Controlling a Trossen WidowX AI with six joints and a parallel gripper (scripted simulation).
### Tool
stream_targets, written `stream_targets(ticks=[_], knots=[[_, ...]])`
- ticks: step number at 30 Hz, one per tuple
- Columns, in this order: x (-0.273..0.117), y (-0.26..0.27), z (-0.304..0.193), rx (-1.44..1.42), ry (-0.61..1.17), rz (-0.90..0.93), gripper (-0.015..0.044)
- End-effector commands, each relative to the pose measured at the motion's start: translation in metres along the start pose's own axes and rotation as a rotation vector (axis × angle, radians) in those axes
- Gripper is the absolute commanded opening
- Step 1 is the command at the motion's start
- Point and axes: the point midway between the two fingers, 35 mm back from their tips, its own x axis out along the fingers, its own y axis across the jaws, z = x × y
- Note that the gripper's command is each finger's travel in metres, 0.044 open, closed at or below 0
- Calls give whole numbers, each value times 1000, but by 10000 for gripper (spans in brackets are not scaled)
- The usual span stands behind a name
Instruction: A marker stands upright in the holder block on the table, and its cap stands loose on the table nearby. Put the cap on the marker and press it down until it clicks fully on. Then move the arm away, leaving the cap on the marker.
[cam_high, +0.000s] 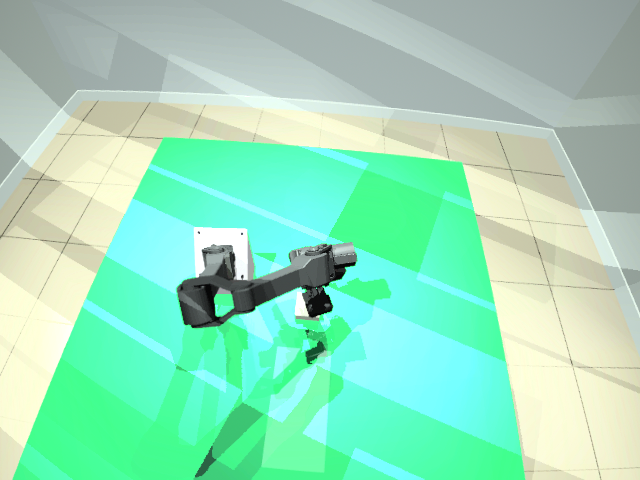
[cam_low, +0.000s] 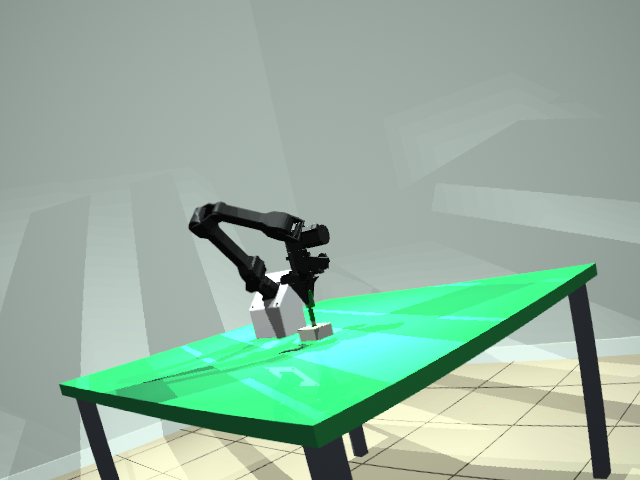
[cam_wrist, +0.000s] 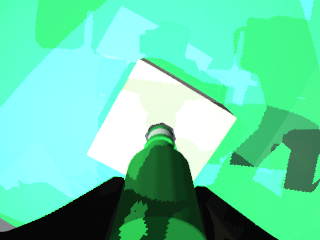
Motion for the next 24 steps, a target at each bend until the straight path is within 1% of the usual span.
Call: stream_targets(ticks=[1, 17, 24], knots=[[7, 0, -1, -5, 4, -3, 0], [32, -1, -3, -5, 5, -6, 0], [33, -1, -3, -5, 5, -6, 0]])
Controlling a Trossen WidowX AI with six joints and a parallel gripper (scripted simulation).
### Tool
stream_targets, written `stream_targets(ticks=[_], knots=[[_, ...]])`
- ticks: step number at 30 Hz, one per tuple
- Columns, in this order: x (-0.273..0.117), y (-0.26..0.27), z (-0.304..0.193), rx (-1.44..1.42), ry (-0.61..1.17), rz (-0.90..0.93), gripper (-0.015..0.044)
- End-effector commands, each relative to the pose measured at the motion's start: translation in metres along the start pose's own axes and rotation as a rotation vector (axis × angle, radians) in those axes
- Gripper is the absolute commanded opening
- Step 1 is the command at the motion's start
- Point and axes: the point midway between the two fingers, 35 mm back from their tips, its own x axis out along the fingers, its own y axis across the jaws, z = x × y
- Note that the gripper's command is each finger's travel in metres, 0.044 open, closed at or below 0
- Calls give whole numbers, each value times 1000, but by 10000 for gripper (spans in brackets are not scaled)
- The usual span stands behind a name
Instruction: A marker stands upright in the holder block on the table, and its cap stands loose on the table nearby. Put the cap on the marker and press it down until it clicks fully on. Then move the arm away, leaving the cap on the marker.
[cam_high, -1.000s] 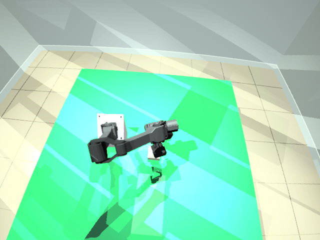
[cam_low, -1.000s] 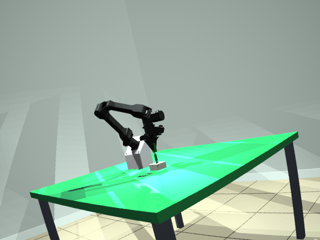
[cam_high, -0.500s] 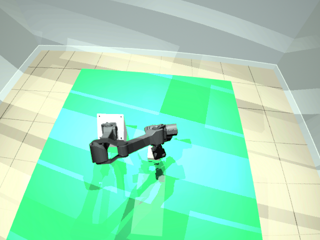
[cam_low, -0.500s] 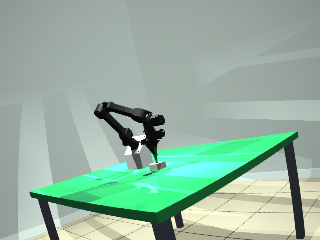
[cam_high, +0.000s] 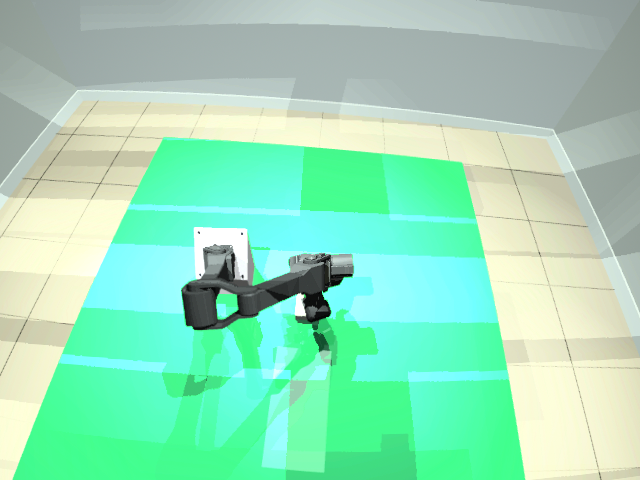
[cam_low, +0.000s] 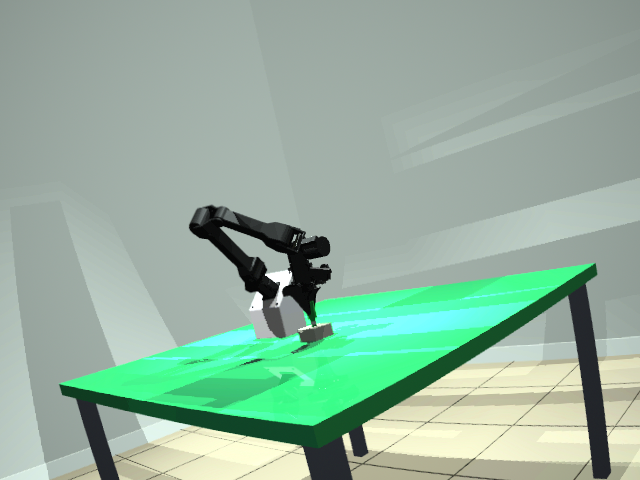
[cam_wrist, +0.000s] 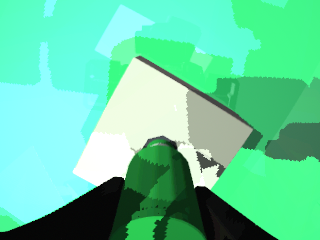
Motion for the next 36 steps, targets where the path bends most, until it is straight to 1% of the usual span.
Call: stream_targets(ticks=[1, 18, 21, 24, 26, 30, 32, 35, 36], knots=[[1, 0, 0, -4, 1, -3, 0], [0, 0, 0, 0, 0, 0, 440], [-9, 0, 1, 0, -1, 3, 440], [-52, 1, 3, -1, -2, 7, 440], [-72, 1, 1, -1, 0, 4, 440], [-75, 1, 0, -1, 0, 4, 440], [-73, 1, 0, 66, 0, 3, 387], [-67, 1, 1, 337, 0, 1, 309], [-66, 1, 1, 387, 0, 0, 282]])
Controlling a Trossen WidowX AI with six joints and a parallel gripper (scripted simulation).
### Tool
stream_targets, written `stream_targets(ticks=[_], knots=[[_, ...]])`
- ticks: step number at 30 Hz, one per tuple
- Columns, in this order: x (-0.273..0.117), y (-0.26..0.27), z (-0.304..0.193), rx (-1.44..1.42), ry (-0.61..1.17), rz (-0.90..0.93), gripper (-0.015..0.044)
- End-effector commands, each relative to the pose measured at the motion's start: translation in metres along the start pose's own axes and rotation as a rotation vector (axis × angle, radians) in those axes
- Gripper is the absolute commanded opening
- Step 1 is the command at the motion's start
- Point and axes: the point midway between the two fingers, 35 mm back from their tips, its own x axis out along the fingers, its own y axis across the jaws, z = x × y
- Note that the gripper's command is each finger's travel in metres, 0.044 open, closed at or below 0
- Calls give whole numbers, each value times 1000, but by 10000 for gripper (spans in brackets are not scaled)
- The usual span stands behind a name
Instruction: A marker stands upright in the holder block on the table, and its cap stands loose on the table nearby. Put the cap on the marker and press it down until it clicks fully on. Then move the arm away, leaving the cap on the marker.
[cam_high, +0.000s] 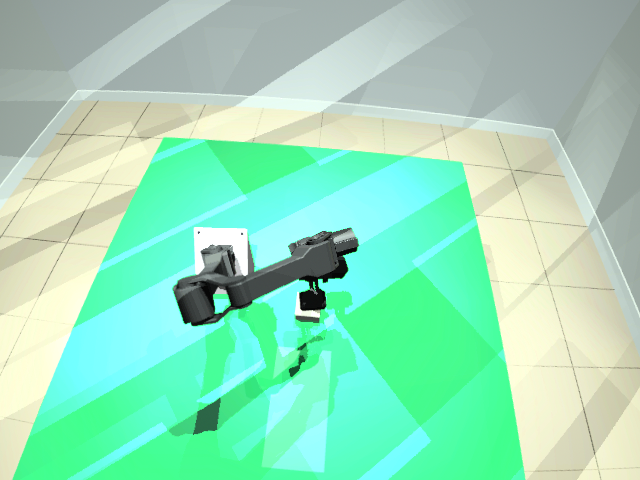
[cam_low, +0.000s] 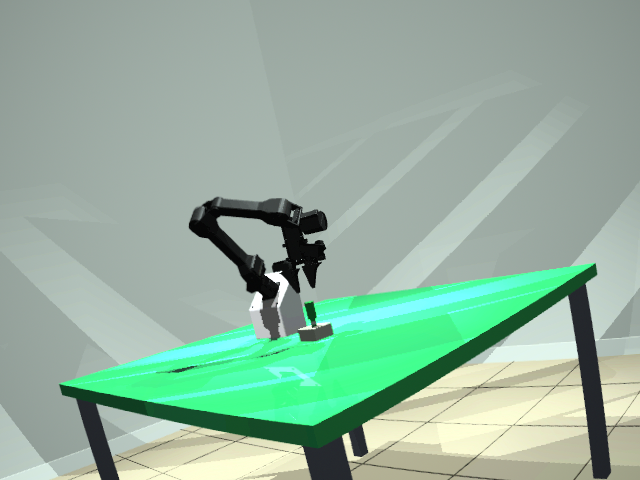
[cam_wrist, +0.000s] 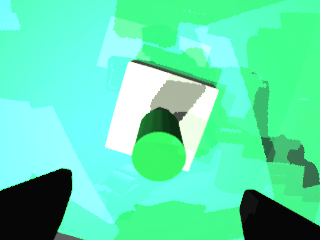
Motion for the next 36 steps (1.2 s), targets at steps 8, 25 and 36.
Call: stream_targets(ticks=[8, 25, 36], knots=[[4, 0, -1, 177, 4, -2, 72], [11, 0, -1, 177, 4, -2, 0], [28, 0, -1, 177, 4, -3, 0]])
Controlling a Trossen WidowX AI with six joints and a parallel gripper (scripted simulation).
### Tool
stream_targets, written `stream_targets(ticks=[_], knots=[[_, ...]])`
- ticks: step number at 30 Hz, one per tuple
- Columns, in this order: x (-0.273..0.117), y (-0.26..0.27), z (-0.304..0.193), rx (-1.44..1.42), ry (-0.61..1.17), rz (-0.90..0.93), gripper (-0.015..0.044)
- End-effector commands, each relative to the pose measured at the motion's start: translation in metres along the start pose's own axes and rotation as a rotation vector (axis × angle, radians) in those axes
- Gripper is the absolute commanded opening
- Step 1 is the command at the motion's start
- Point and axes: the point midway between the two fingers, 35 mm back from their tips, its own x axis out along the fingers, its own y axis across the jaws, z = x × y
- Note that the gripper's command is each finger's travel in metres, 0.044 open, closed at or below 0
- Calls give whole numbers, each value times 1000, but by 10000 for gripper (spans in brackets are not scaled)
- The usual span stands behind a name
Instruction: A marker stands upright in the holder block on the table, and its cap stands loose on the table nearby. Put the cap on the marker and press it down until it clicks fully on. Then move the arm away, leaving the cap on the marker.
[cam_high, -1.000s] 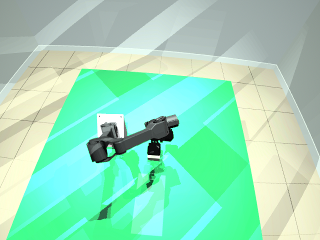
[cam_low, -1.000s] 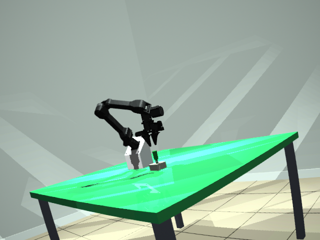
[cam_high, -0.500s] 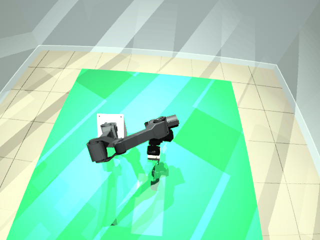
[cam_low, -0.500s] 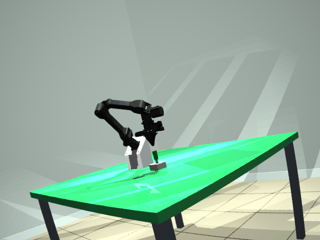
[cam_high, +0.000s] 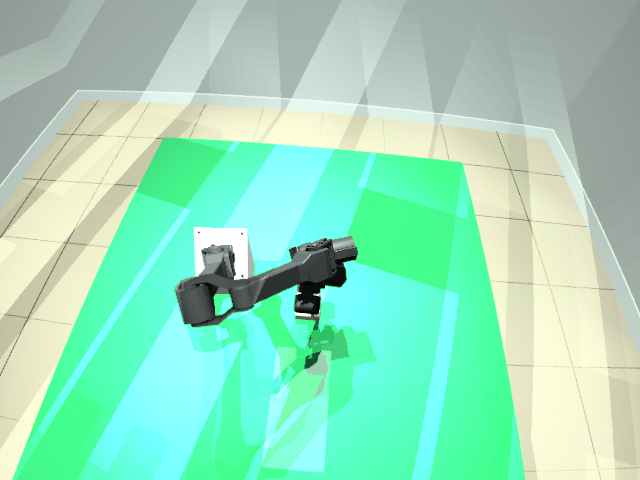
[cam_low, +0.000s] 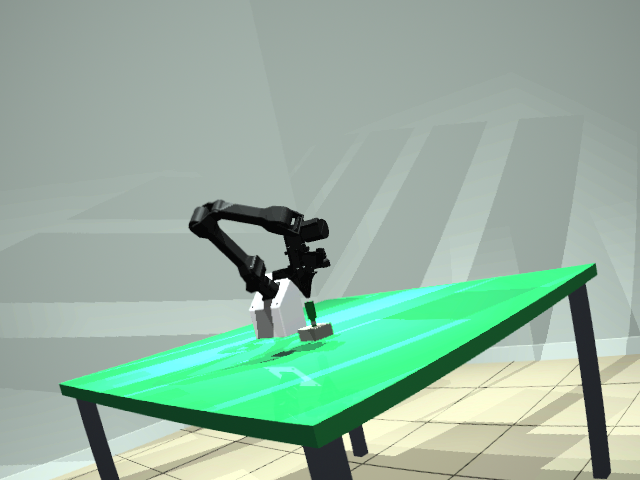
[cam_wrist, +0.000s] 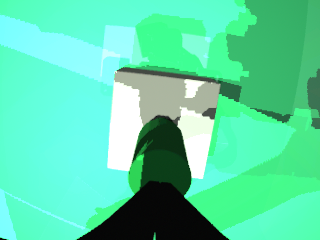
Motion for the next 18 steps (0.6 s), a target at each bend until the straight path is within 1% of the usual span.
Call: stream_targets(ticks=[1, 12, 13, 18], knots=[[7, -1, -1, -4, 3, -4, 0], [23, -1, 0, -4, 2, -5, 0], [17, 0, 1, 1, -6, 0, 0], [17, 0, 1, 1, -6, 0, 0]])
